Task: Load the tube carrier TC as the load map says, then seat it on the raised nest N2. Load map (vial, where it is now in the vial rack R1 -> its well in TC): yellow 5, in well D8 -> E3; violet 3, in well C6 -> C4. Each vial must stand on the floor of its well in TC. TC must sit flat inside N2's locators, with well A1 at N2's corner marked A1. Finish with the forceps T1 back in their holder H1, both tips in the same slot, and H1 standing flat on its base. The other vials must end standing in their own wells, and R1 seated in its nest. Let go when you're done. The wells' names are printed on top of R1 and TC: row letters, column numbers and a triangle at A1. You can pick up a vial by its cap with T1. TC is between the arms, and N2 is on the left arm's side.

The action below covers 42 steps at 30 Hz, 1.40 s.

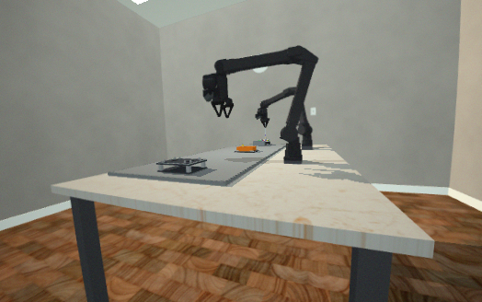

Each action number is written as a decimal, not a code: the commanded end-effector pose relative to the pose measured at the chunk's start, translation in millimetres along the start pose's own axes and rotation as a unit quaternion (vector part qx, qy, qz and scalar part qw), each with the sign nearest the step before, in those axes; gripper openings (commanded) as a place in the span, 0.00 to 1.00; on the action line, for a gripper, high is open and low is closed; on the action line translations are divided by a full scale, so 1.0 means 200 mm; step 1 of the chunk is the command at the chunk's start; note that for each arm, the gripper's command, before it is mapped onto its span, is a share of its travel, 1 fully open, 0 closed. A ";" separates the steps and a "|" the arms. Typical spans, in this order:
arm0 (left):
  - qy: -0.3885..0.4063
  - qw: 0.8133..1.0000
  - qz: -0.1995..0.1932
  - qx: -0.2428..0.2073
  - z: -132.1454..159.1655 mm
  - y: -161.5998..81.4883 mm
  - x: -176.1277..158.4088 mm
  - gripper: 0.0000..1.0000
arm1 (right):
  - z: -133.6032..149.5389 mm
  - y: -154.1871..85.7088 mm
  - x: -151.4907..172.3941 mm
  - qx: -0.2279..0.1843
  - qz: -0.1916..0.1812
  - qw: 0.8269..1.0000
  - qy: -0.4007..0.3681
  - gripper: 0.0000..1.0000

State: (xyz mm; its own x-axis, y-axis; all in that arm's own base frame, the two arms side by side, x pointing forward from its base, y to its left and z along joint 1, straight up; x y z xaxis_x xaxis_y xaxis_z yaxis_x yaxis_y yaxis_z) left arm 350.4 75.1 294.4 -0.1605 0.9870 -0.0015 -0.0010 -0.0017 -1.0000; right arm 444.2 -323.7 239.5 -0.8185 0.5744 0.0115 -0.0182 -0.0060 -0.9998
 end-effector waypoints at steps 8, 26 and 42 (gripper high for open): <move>0.000 1.000 -0.002 -0.019 -0.03 -0.07 0.00 1.00 | -0.01 0.02 -0.03 0.001 0.006 1.000 -0.007 0.09; 0.000 1.000 -0.002 -0.019 -0.03 -0.07 0.00 1.00 | -0.08 -0.07 0.06 0.002 0.025 1.000 0.010 0.09; 0.000 1.000 -0.002 -0.019 -0.03 -0.07 0.00 1.00 | -0.17 -0.07 0.12 0.001 0.029 1.000 0.010 0.09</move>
State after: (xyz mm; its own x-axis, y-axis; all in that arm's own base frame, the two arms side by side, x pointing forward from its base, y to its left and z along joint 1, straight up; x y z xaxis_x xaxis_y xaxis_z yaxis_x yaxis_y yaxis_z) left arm 350.4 75.1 294.4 -0.1605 0.9870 -0.0015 -0.0010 -0.0017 -1.0000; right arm 440.9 -290.3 237.0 -0.8103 0.5861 0.0035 -0.0127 -0.0116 -0.9999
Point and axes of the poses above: on each arm, the point where the finger pads meet when closed, its own y axis out along the fingers, its own x axis across the jaws, z = x × y, the point moved 6 cm from there along -y, back along the fingers, and after that the axes turned 10 degrees about -y, right-handed, at the moved point
